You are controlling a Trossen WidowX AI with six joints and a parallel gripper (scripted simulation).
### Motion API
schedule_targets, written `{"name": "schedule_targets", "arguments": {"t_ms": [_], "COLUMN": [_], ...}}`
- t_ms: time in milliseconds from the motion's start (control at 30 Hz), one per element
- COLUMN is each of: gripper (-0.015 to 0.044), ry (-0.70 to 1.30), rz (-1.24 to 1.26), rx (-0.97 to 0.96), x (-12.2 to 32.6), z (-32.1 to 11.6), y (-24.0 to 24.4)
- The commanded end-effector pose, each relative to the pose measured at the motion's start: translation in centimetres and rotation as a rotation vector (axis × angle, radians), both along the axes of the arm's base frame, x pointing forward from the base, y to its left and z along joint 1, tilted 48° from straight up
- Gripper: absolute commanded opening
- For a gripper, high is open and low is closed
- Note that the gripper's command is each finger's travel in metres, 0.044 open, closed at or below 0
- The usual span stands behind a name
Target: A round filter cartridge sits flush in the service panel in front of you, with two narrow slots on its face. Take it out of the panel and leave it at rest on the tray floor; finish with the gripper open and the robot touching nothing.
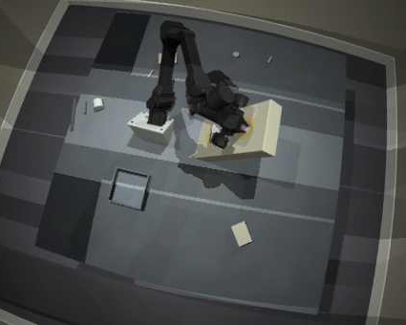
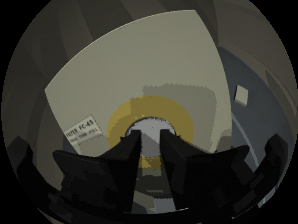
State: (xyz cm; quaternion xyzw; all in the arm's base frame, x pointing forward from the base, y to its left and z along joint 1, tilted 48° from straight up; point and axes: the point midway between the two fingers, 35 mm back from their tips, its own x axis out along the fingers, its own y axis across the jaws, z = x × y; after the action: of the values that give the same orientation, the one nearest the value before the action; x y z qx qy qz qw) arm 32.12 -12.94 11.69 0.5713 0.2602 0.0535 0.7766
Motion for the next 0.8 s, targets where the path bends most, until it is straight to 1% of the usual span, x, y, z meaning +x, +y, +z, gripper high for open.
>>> {"name": "schedule_targets", "arguments": {"t_ms": [0,200,767], "gripper": [0.0000,0.0000,0.0000], "ry": [0.059,0.046,0.031], "rz": [-0.036,-0.019,0.003], "rx": [0.122,0.080,0.031], "x": [0.2,-0.2,-5.5], "z": [-0.2,-0.2,1.8], "y": [0.3,0.0,-2.5]}}
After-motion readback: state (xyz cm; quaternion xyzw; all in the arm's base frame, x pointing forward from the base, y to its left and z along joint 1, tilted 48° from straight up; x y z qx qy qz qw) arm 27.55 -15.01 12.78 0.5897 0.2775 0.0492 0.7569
